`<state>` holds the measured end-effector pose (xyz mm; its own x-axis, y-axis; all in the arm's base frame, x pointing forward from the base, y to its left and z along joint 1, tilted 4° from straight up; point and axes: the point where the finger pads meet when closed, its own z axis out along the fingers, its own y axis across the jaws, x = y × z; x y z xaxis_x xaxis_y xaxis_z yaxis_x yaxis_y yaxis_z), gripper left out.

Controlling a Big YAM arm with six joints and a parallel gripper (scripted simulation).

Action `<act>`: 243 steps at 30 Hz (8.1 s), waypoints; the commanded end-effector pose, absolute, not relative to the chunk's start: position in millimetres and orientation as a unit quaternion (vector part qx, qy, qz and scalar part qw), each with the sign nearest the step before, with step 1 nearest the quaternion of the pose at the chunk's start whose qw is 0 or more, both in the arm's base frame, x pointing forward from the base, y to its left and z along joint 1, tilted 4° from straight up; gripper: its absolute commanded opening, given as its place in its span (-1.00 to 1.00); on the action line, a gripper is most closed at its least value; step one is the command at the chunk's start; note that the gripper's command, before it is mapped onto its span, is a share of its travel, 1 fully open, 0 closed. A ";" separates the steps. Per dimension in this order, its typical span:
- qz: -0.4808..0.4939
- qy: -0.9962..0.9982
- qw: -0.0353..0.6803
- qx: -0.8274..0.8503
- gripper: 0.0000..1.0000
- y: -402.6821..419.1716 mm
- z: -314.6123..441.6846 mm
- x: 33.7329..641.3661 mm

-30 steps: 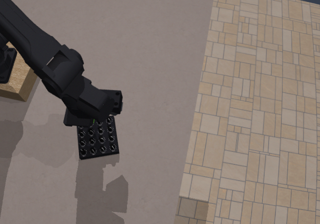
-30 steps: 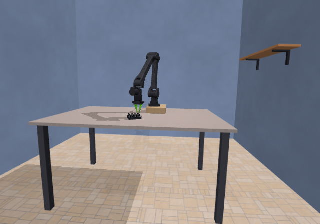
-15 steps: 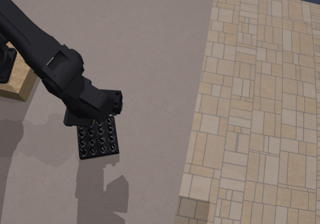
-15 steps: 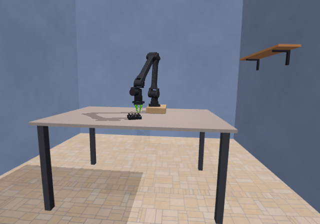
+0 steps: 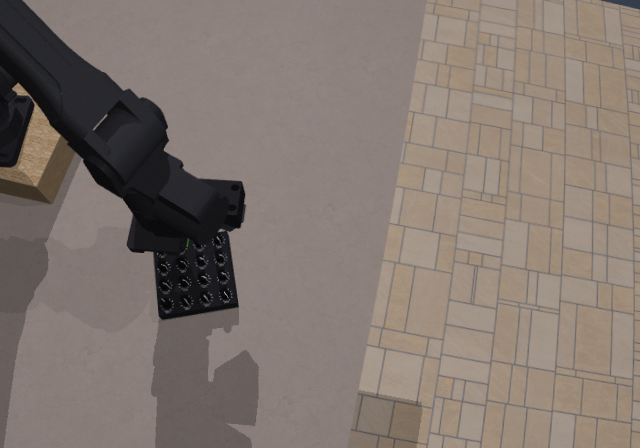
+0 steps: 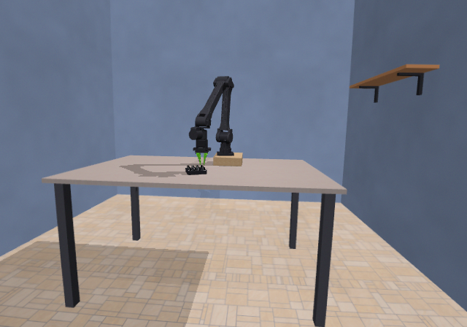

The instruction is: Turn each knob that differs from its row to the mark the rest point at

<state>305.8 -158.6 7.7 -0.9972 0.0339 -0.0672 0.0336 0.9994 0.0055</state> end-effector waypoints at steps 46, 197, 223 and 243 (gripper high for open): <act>-0.004 0.999 0.043 0.019 -0.62 -160.2 11.3 312.4; -0.006 0.999 0.047 0.014 -0.62 -164.5 -0.6 313.9; -0.006 0.999 0.047 0.014 -0.83 -164.4 -0.7 313.6; -0.006 0.999 0.047 0.014 -0.83 -164.4 -0.7 313.6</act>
